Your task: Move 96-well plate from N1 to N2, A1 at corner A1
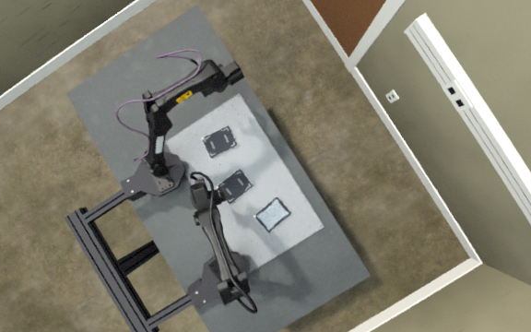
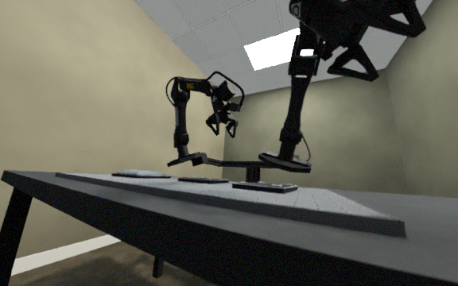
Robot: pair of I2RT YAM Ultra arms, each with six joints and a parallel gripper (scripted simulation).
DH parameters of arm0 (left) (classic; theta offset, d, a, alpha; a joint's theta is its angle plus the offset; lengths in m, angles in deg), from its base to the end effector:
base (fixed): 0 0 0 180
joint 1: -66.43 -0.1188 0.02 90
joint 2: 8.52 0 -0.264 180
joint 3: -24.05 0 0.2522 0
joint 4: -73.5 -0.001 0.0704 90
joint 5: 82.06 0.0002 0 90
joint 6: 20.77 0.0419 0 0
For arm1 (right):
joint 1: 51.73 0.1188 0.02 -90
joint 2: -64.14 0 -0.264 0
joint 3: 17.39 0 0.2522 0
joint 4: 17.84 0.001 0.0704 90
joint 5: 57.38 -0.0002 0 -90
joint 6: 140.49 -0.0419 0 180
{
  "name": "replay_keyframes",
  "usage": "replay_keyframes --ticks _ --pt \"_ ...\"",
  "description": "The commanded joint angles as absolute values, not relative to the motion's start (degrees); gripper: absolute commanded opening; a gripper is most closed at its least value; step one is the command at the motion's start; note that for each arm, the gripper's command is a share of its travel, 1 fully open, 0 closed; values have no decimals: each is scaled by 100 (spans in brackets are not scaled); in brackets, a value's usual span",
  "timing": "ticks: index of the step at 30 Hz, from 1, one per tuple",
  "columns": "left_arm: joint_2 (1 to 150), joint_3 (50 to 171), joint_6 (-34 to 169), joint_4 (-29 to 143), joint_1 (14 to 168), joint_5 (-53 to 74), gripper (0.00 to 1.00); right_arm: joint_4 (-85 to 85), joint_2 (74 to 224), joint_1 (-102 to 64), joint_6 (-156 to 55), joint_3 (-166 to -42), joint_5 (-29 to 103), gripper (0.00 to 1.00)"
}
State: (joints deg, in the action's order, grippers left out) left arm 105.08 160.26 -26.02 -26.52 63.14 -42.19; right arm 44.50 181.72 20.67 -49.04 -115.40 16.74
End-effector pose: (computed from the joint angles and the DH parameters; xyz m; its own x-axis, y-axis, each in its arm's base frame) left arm 0.3770 0.0549 0.3627 0.2921 -0.6226 -0.7260 -0.9516 -0.1135 -0.2856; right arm 0.1295 0.3736 0.1587 -0.2764 -0.9517 -0.1338 -0.9125 0.3035 -0.2744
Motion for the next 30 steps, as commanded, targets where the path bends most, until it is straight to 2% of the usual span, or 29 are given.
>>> replay_keyframes --ticks 1,19,24,30 --pt "10358 16109 -2605 -2676 6358 -4346 100 4422 18047 2144 -4901 -11634 1687 100" --pt "10474 16050 -2528 -2543 6322 -4222 100 4339 18118 2091 -4929 -11579 1639 100" --pt "10363 15814 -1848 -1871 6642 -4092 100 3904 17866 1987 -5132 -11226 1397 100" --pt "9962 14813 -878 -914 7595 -3974 100 3286 17146 1709 -5374 -10140 1059 100"
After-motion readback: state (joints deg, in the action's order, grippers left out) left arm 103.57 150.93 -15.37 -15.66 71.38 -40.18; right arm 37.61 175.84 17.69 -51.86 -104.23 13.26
